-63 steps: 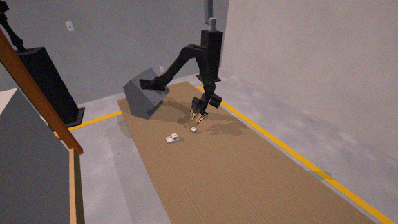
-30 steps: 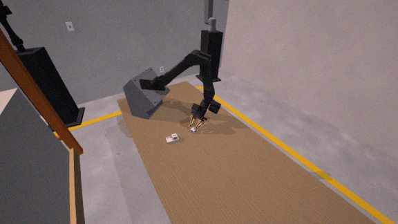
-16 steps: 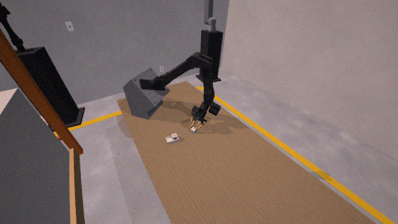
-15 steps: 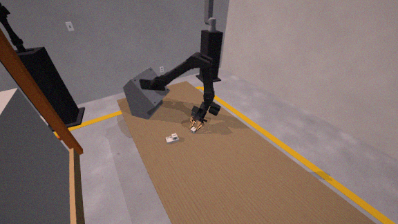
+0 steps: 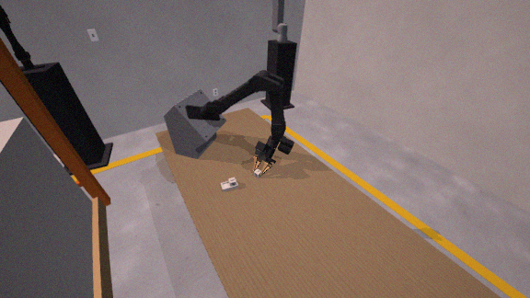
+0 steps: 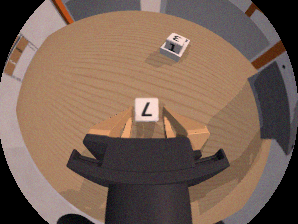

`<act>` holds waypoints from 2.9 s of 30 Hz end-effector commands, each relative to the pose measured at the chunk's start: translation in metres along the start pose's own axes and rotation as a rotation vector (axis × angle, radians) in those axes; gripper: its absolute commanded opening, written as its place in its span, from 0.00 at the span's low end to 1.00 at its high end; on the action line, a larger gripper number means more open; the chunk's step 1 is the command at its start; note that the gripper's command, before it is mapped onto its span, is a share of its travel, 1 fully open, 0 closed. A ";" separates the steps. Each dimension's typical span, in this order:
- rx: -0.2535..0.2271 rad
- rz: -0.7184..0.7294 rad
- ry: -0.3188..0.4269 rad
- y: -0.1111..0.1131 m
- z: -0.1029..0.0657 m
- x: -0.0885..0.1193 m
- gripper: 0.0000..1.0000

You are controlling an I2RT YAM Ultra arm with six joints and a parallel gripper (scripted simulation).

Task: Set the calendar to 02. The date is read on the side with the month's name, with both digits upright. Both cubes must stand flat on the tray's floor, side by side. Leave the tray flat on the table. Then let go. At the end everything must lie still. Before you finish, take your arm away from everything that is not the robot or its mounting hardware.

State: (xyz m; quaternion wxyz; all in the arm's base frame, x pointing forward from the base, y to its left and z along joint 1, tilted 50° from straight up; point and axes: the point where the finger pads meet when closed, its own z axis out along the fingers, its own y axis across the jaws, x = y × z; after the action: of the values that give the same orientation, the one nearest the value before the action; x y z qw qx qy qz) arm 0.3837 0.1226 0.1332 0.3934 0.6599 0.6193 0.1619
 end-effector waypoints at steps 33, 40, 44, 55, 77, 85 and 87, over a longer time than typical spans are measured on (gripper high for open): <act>-0.011 0.007 -0.008 0.004 -0.002 -0.003 0.45; -0.011 0.007 -0.008 0.004 -0.002 -0.003 0.26; -0.011 0.007 -0.008 0.004 -0.002 -0.003 0.26; -0.011 0.007 -0.008 0.004 -0.002 -0.003 0.26; -0.011 0.007 -0.008 0.004 -0.008 -0.008 0.26; -0.012 0.007 -0.008 0.003 -0.029 -0.030 0.26; -0.012 0.007 -0.008 0.003 -0.035 -0.036 0.26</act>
State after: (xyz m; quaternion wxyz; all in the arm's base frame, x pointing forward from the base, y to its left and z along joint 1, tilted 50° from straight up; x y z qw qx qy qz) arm 0.3638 0.1089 0.1618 0.3952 0.6611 0.6136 0.1740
